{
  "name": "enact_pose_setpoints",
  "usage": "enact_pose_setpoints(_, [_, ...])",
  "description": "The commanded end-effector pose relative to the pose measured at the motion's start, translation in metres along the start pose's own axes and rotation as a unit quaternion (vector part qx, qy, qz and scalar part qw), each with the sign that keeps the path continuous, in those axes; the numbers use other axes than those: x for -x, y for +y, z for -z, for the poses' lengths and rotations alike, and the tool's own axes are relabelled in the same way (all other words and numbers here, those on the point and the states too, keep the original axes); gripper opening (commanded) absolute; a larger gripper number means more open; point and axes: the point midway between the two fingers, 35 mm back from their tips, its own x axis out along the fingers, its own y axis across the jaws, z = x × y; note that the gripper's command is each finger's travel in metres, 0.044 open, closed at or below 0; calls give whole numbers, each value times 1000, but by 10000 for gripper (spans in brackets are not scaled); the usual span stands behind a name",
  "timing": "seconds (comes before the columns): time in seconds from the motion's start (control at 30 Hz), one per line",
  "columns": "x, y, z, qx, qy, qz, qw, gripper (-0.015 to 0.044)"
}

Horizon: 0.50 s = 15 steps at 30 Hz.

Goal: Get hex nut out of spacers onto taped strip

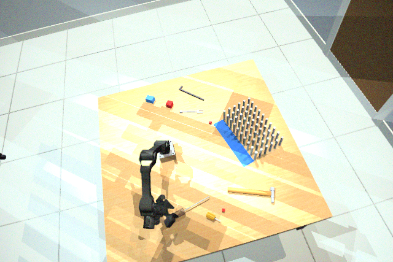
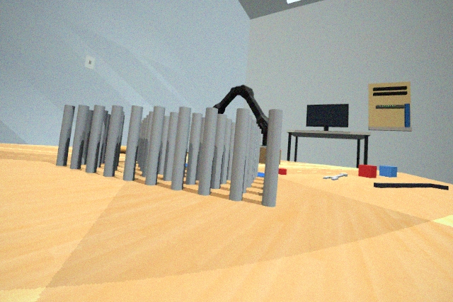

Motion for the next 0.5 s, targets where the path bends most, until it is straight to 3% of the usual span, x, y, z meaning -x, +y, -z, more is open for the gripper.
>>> enact_pose_setpoints(0.0, [-7, -3, -5, 0, 2, 3, 1000, 280])
enact_pose_setpoints(0.47, [-26, -10, -17, 0, 2, 3, 1000, 280])
